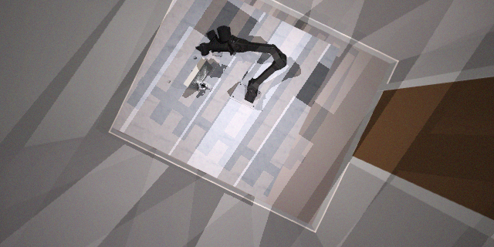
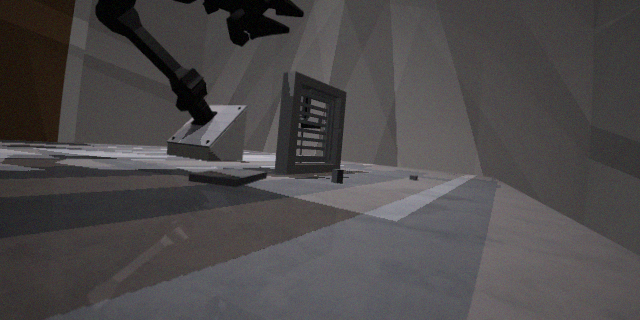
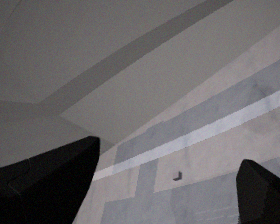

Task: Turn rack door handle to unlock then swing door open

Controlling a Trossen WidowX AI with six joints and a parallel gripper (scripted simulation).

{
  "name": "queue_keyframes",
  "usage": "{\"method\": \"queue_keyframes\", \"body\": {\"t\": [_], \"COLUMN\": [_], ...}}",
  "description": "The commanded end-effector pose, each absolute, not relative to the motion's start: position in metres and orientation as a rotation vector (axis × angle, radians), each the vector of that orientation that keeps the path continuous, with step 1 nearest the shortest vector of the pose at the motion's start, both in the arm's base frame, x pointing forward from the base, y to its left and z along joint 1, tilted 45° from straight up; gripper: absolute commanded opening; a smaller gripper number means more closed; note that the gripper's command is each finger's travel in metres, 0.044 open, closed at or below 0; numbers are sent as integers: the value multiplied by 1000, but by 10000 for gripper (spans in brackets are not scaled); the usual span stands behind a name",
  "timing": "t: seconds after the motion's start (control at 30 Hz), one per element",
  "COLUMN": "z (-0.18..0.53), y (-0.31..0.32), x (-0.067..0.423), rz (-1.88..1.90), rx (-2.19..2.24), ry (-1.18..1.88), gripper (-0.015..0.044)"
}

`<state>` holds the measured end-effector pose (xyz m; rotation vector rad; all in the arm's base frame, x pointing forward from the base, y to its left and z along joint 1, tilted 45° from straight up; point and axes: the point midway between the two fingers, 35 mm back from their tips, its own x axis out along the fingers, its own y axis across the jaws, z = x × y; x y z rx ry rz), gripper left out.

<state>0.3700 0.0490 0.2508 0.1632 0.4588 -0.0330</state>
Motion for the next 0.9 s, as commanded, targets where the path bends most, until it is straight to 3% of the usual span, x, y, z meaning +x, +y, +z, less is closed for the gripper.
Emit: {"method": "queue_keyframes", "body": {"t": [0.0,0.87], "z": [235,134], "y": [58,110], "x": [375,367], "rz": [-59,-309], "rx": [175,47], "ry": [551,1077], "gripper": [284,284]}}
